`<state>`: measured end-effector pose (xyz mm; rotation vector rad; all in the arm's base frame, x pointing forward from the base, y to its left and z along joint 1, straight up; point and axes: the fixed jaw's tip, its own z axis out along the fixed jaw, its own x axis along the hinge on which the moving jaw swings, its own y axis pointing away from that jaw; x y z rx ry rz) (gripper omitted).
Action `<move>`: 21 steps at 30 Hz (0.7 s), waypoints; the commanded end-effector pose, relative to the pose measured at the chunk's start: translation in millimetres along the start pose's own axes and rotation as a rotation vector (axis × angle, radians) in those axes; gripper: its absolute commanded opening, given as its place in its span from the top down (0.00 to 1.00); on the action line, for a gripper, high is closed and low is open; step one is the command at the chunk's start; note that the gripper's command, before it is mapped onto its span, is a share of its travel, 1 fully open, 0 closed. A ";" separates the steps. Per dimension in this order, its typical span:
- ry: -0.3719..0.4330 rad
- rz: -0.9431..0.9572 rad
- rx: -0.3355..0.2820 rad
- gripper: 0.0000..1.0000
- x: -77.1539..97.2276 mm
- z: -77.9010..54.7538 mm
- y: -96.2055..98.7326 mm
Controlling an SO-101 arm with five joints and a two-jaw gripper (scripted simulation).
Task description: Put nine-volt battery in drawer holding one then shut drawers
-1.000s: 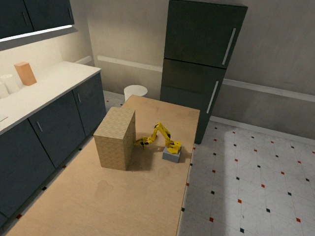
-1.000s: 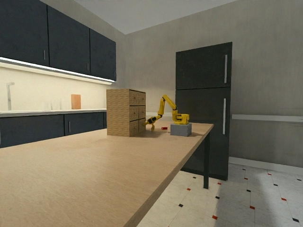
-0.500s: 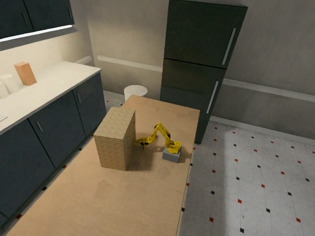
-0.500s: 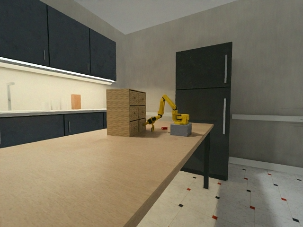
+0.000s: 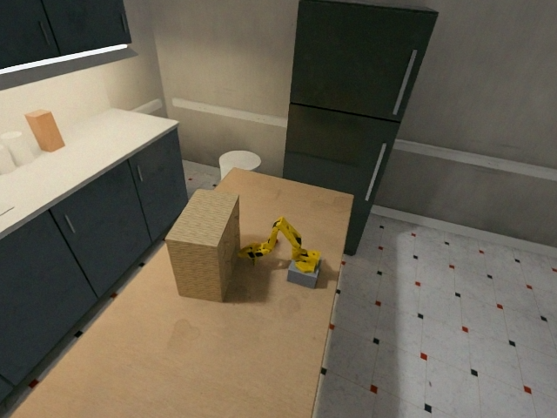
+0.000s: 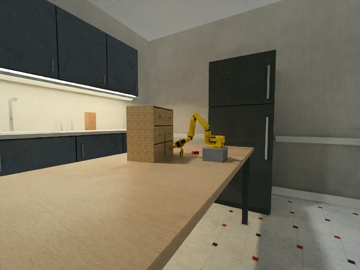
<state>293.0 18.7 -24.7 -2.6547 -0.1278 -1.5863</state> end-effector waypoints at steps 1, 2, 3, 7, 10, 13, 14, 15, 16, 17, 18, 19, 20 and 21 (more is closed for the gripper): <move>0.010 -0.003 -0.007 1.00 4.1 -0.3 1.8; 0.010 -0.003 -0.007 1.00 4.1 -0.3 1.8; 0.010 -0.003 -0.007 1.00 4.1 -0.3 1.8; 0.010 -0.003 -0.007 1.00 4.1 -0.3 1.8; 0.010 -0.002 -0.007 1.00 3.6 -0.8 1.7; 0.010 0.000 -0.007 1.00 2.1 -2.3 1.7; 0.010 0.000 -0.007 1.00 1.7 -2.8 1.7; 0.010 0.001 -0.007 1.00 1.2 -3.3 1.7; 0.010 0.002 -0.007 1.00 0.7 -3.8 1.7; 0.010 0.002 -0.007 1.00 0.2 -4.3 1.6; 0.010 0.003 -0.007 1.00 -0.3 -4.9 1.6; 0.010 0.004 -0.007 1.00 -0.8 -5.4 1.6; 0.010 0.004 -0.007 1.00 -1.2 -5.9 1.6; 0.010 0.005 -0.007 1.00 -1.7 -6.4 1.6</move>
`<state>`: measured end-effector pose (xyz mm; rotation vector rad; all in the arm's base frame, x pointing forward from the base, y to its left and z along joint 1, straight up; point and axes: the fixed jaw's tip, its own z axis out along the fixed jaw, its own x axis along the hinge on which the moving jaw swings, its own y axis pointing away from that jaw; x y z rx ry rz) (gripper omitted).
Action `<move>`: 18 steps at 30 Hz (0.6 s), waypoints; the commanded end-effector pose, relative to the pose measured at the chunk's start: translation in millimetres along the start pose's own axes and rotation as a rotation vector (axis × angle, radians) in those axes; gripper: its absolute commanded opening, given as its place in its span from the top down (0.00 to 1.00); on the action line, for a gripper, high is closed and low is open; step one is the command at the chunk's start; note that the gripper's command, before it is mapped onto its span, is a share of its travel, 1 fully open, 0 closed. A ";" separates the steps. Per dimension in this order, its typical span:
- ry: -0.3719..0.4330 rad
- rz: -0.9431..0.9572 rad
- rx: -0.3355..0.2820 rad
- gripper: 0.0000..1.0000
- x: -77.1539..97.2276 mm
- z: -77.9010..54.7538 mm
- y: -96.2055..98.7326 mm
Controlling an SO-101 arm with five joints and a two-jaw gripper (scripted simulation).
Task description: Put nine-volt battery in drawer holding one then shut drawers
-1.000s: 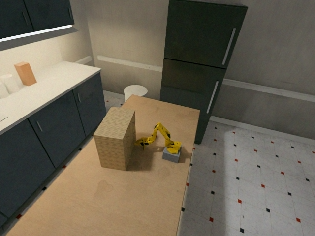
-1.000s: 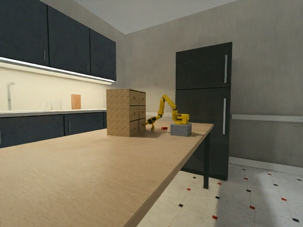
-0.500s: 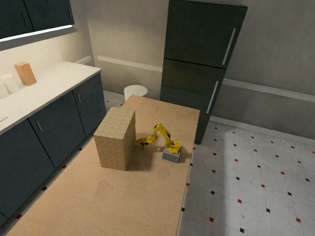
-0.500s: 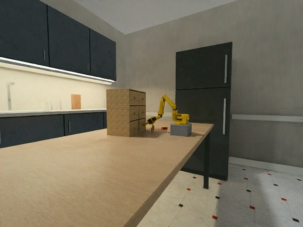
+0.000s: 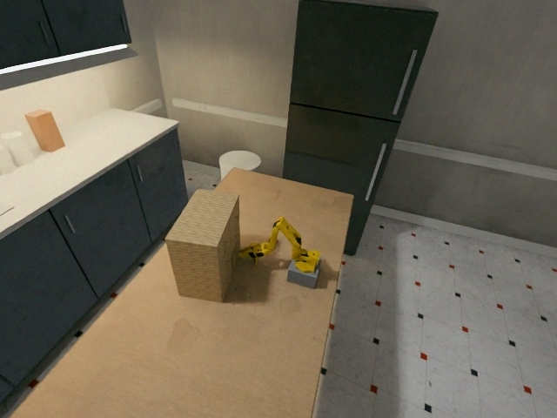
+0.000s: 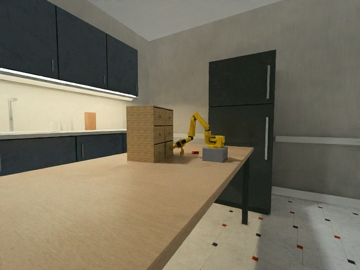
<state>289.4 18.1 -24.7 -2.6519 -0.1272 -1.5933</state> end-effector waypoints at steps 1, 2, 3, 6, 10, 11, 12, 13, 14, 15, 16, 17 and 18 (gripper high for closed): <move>0.005 0.006 -0.005 1.00 -0.4 -3.7 1.3; 0.005 0.007 -0.005 1.00 -0.9 -4.3 1.3; 0.005 0.007 -0.005 1.00 -1.3 -4.8 1.2; 0.005 0.008 -0.005 1.00 -1.8 -5.3 1.2; 0.005 0.008 -0.005 1.00 -2.1 -5.8 1.2; 0.005 0.008 -0.005 1.00 -2.1 -5.8 1.2; 0.005 0.008 -0.005 1.00 -2.1 -5.8 1.2; 0.005 0.008 -0.005 1.00 -2.1 -5.8 1.2; 0.005 0.008 -0.005 1.00 -2.1 -5.8 1.2; 0.005 0.008 -0.005 1.00 -2.1 -5.8 1.2; 0.005 0.008 -0.005 1.00 -2.1 -5.8 1.2; 0.005 0.008 -0.005 1.00 -2.1 -5.8 1.2; 0.005 0.008 -0.005 1.00 -2.1 -5.8 1.2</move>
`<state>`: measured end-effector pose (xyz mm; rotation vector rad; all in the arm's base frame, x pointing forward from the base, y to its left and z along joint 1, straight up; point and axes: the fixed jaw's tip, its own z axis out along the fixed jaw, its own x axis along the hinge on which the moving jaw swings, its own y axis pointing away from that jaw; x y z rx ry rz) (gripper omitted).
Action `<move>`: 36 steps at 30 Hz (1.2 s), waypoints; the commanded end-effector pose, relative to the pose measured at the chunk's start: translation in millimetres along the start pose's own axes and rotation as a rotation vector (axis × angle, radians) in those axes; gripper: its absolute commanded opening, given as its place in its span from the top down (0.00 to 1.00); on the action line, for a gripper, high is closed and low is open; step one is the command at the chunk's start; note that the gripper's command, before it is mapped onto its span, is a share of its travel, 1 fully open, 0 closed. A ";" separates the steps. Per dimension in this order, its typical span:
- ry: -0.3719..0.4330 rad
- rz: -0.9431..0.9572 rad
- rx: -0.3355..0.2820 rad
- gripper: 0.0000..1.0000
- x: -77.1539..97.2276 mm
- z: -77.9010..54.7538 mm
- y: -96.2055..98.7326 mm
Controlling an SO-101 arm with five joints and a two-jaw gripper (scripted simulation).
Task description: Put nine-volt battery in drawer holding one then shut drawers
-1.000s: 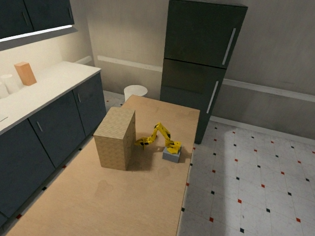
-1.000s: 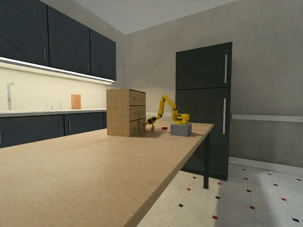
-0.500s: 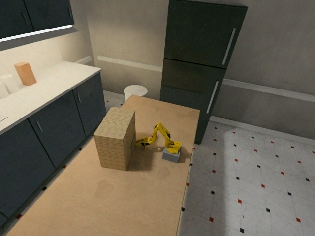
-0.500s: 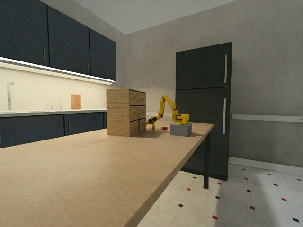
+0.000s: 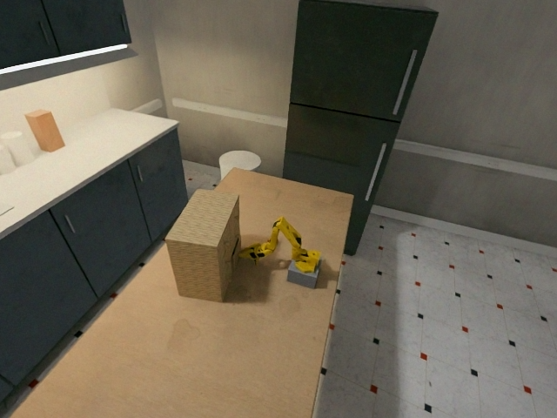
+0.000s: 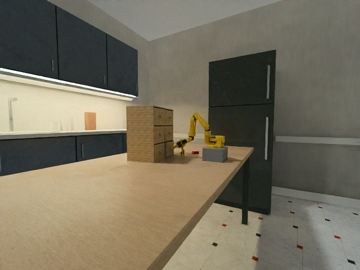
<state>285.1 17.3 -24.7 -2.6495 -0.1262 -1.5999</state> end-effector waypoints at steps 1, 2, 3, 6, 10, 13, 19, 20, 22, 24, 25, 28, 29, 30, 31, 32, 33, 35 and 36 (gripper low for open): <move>0.001 0.009 -0.004 1.00 -0.1 -1.9 0.9; 0.001 0.009 -0.004 1.00 -0.1 -1.9 0.9; 0.001 0.009 -0.004 1.00 -0.1 -1.9 0.9; 0.001 0.009 -0.004 1.00 -0.6 -2.9 0.9; 0.001 0.009 -0.005 1.00 -1.7 -4.9 1.1; 0.001 0.009 -0.005 1.00 -2.5 -6.4 1.2; 0.001 0.010 -0.006 1.00 -4.1 -9.4 1.5; 0.001 0.010 -0.006 1.00 -4.1 -9.4 1.5; 0.001 0.010 -0.006 1.00 -4.3 -9.9 1.5; 0.001 0.010 -0.006 1.00 -4.5 -10.3 1.5; 0.001 0.010 -0.006 1.00 -4.5 -10.3 1.5; 0.001 0.010 -0.006 1.00 -4.5 -10.3 1.5; 0.001 0.010 -0.006 1.00 -4.5 -10.3 1.5; 0.001 0.010 -0.006 1.00 -4.5 -10.3 1.5; 0.001 0.010 -0.006 1.00 -4.5 -10.3 1.5; 0.001 0.010 -0.006 1.00 -4.5 -10.3 1.5; 0.001 0.010 -0.006 1.00 -4.5 -10.3 1.5; 0.001 0.010 -0.006 1.00 -4.5 -10.3 1.5; 0.001 0.010 -0.006 1.00 -4.5 -10.3 1.5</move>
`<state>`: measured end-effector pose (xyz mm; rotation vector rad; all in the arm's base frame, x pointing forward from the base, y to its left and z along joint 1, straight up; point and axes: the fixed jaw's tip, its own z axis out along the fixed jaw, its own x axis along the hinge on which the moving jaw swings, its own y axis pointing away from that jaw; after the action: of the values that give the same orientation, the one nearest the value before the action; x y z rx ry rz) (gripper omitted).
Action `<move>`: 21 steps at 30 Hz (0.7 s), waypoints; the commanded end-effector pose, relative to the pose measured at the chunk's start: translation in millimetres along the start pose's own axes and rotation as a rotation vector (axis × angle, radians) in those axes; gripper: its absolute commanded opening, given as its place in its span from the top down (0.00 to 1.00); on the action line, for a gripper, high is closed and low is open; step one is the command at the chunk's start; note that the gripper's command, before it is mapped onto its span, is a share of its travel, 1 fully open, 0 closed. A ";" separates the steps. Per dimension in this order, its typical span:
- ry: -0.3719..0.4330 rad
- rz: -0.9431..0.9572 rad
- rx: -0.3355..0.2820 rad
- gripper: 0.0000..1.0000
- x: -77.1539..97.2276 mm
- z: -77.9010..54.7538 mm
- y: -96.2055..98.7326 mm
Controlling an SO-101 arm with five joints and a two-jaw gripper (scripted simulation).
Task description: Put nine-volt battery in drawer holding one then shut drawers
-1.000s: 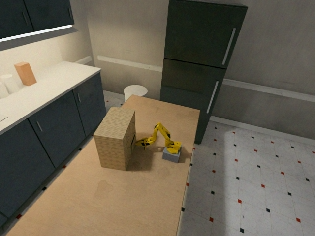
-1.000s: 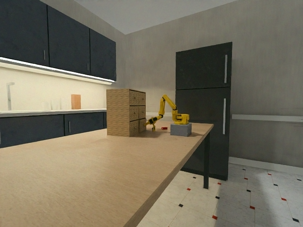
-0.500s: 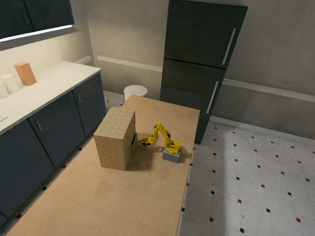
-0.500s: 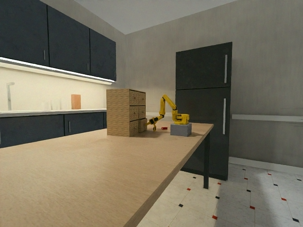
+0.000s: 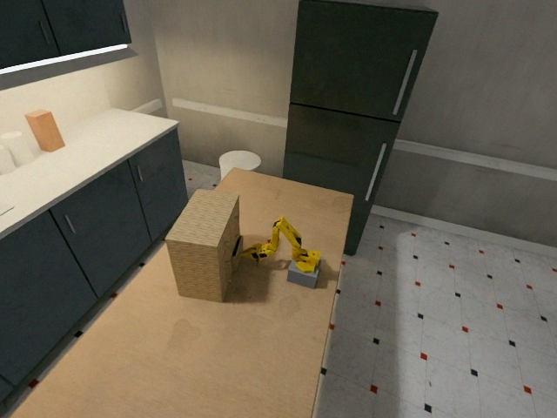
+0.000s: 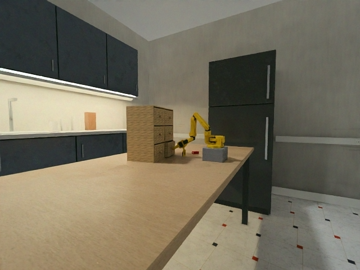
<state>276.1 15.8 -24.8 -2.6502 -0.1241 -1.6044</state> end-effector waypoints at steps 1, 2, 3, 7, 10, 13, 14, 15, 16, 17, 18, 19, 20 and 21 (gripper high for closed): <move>-0.001 0.010 -0.003 1.00 -0.2 -2.2 0.9; -0.001 0.010 -0.003 1.00 -0.2 -2.2 0.9; -0.001 0.010 -0.003 1.00 -0.5 -2.7 0.9; -0.001 0.010 -0.004 1.00 -1.6 -4.7 1.1; -0.001 0.011 -0.004 1.00 -2.4 -6.2 1.2; -0.001 0.011 -0.005 1.00 -3.2 -7.7 1.3; -0.001 0.011 -0.005 1.00 -3.5 -8.2 1.4; -0.001 0.011 -0.005 1.00 -3.7 -8.7 1.4; -0.001 0.011 -0.005 1.00 -4.0 -9.2 1.5; -0.001 0.011 -0.005 1.00 -4.2 -9.7 1.5; -0.001 0.011 -0.005 1.00 -4.2 -9.7 1.5; -0.001 0.011 -0.005 1.00 -4.2 -9.7 1.5; -0.001 0.011 -0.005 1.00 -4.5 -10.2 1.5; -0.001 0.011 -0.005 1.00 -4.7 -10.6 1.6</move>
<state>267.7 14.8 -24.8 -2.6506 -0.1233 -1.6055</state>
